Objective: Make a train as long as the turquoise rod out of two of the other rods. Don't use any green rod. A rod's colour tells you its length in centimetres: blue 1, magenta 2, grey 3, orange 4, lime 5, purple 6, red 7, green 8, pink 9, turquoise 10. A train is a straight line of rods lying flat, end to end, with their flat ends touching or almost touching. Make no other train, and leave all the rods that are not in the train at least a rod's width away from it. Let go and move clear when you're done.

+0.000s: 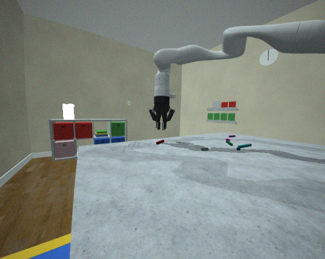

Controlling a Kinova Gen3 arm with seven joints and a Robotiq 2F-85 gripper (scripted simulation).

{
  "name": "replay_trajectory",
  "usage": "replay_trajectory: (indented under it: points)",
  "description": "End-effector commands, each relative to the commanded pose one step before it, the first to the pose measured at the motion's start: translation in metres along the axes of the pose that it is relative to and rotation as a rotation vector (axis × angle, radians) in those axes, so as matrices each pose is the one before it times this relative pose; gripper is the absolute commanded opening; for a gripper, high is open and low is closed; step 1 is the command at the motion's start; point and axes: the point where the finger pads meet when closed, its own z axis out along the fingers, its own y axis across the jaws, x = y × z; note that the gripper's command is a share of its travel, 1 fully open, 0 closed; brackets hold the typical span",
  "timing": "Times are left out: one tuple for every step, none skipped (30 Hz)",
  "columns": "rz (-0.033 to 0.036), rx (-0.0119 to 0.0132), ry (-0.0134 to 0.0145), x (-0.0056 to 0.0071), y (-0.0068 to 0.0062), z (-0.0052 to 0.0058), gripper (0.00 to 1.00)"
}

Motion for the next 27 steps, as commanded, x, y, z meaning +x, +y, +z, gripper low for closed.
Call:
replay_trajectory:
  points:
    - [0.00015, 0.00167, 0.00008, 0.00003, -0.00052, -0.00056, 0.24]
    - [0.00000, 0.00000, 0.00000, 0.00000, 0.00000, 0.00000, 0.24]
    - [-0.00002, -0.00006, 0.00001, 0.00000, -0.00002, 0.00057, 0.24]
    - [-0.00002, -0.00006, 0.00001, 0.00000, -0.00003, 0.00066, 0.24]
    - [-0.00003, -0.00007, 0.00001, 0.00000, -0.00003, 0.00075, 0.24]
    - [-0.00003, -0.00008, 0.00002, 0.00000, -0.00003, 0.00083, 0.24]
    - [0.00000, 0.00000, 0.00000, 0.00000, -0.00004, 0.00082, 0.24]
    - [0.00000, 0.00000, 0.00000, 0.00000, -0.00004, 0.00090, 0.24]
    - [0.00000, 0.00000, 0.00000, 0.00000, -0.00004, 0.00097, 0.24]
    - [0.00000, 0.00000, 0.00000, 0.00000, -0.00004, 0.00105, 0.24]
    - [0.00000, 0.00000, 0.00000, 0.00000, -0.00005, 0.00112, 0.24]
    - [0.00000, 0.00000, 0.00000, 0.00000, -0.00005, 0.00120, 0.24]
    - [0.00000, 0.00000, 0.00000, 0.00000, -0.00005, 0.00126, 0.24]
    - [0.00000, 0.00000, 0.00000, 0.00000, -0.00005, 0.00132, 0.24]
    - [0.00000, 0.00000, 0.00000, 0.00000, -0.00006, 0.00138, 0.24]
    - [0.00000, 0.00000, 0.00000, 0.00000, -0.00006, 0.00144, 0.24]
    - [0.00000, 0.00000, 0.00000, 0.00000, -0.00006, 0.00148, 0.24]
    - [0.00000, 0.00000, 0.00000, 0.00000, 0.00000, 0.00000, 0.24]
    - [0.00000, 0.00000, 0.00000, 0.00000, 0.00000, 0.00000, 0.24]
    - [0.00000, 0.00000, 0.00000, 0.00000, -0.00006, 0.00152, 0.24]
    - [0.00000, 0.00000, 0.00000, 0.00001, -0.00007, 0.00156, 0.24]
    - [0.00000, 0.00000, 0.00000, 0.00000, -0.00007, 0.00158, 0.24]
    - [0.00000, 0.00000, 0.00000, 0.00000, -0.00007, 0.00161, 0.24]
    - [0.00000, 0.00000, 0.00000, 0.00001, -0.00007, 0.00163, 0.24]
    - [0.00000, 0.00000, 0.00000, 0.00000, -0.00007, 0.00163, 0.24]
    - [0.00000, 0.00000, 0.00000, 0.00000, -0.00007, 0.00164, 0.24]
    - [0.00000, 0.00000, 0.00000, 0.00001, -0.00007, 0.00164, 0.24]
